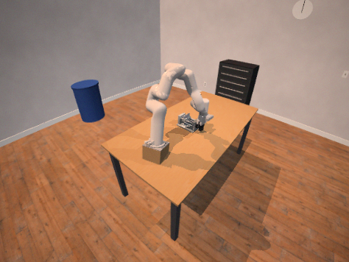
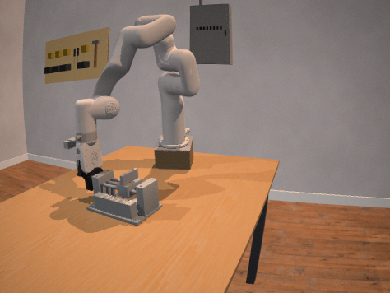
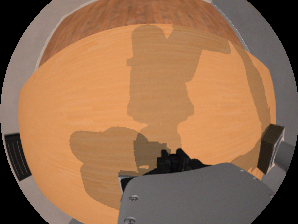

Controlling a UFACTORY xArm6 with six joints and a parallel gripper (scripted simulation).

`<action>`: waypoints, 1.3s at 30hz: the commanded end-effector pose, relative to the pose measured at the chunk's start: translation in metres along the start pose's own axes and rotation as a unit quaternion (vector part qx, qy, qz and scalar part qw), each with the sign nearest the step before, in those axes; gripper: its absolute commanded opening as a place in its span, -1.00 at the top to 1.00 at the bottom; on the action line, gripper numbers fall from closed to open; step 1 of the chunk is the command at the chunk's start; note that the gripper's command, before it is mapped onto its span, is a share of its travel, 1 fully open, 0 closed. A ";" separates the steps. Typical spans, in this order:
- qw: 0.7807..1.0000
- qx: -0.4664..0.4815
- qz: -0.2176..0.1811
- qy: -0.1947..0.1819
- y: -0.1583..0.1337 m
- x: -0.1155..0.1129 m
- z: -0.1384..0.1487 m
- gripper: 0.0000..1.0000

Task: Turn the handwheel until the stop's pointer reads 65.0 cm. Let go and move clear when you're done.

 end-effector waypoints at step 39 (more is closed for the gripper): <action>1.000 0.000 0.001 0.002 0.001 0.000 -0.008 0.88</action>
Point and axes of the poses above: the point where the finger pads meet when closed, its own x axis out along the fingers, its own z axis across the jaws, y = z × x, the point moved 2 cm from there along -x, back along the fingers, and after that the axes turned 5 degrees about -x, right-handed, at the moved point
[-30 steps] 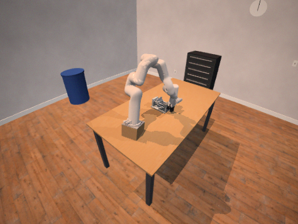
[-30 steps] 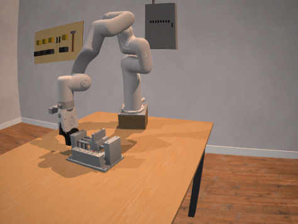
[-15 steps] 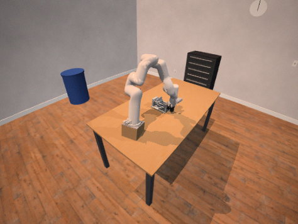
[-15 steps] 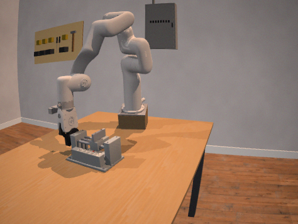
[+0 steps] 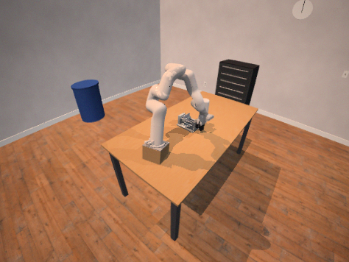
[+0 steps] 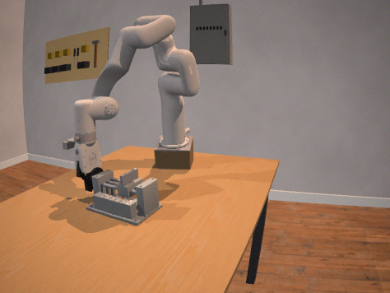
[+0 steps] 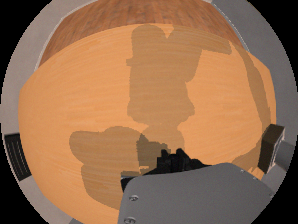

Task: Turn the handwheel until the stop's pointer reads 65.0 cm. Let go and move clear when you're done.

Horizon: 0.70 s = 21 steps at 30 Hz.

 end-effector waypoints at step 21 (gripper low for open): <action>1.000 0.000 0.001 0.002 0.001 -0.003 -0.009 0.88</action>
Point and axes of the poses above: the point where the finger pads meet when closed, its own x axis out along the fingers, its own z axis across the jaws, y = z × x, the point moved 2 cm from there along -x, back along the fingers, and after that the axes turned 5 degrees about -x, right-handed, at the moved point
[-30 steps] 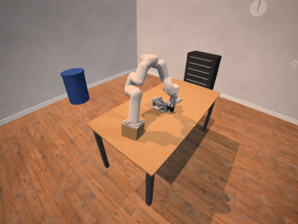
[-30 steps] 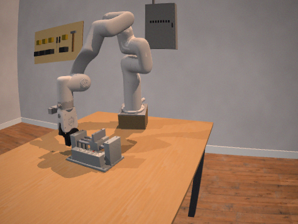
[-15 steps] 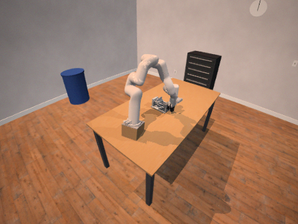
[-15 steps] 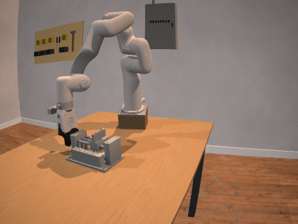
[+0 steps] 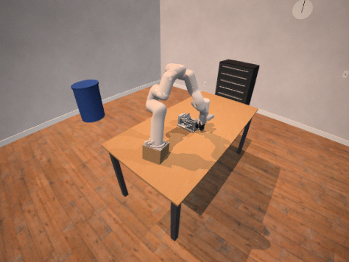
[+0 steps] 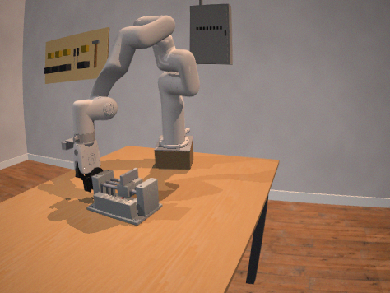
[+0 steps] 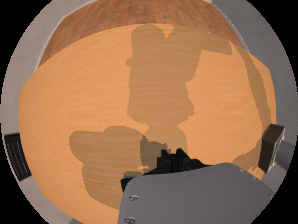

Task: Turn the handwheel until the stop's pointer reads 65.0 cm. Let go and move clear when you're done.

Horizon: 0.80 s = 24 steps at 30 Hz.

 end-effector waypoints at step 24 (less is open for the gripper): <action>1.000 0.000 0.001 0.003 0.002 -0.008 -0.014 0.88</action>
Point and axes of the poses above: the point where the finger pads meet when closed, its own x axis out along the fingers, its own z axis across the jaws, y = z × x, the point moved 2 cm from there along -x, back along the fingers, and after that the axes turned 5 degrees about -x, right-handed, at the moved point
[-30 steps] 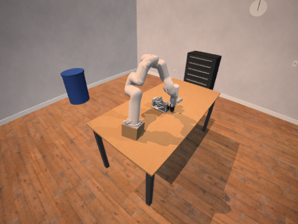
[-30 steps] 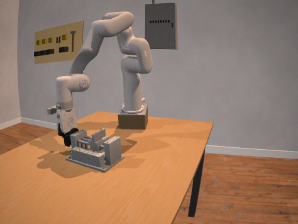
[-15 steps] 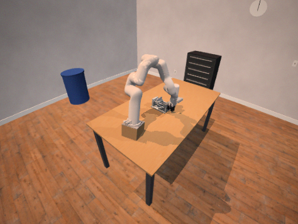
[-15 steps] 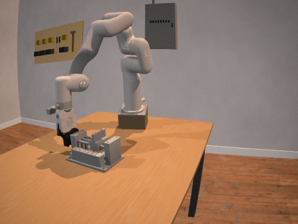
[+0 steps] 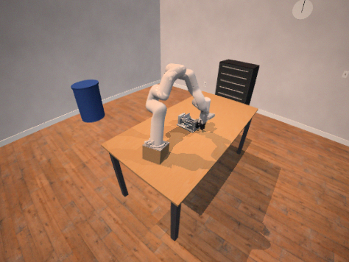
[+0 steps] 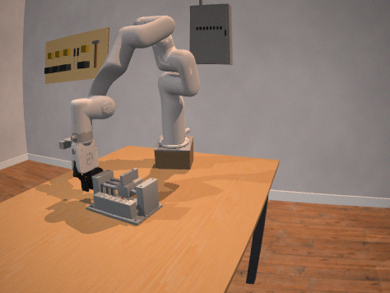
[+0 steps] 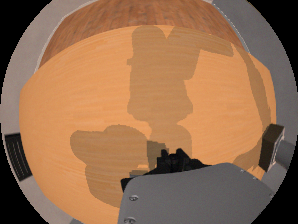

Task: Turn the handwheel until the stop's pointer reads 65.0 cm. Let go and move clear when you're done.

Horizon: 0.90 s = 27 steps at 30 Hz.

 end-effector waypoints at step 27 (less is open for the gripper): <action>1.000 0.000 0.000 0.001 0.001 -0.020 -0.012 0.88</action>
Point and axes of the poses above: the point where the finger pads meet when closed, its own x axis out along the fingers, its own z axis across the jaws, y = z × x, the point moved 2 cm from there along -x, back along the fingers, and after that the axes turned 5 degrees about -x, right-handed, at the moved point
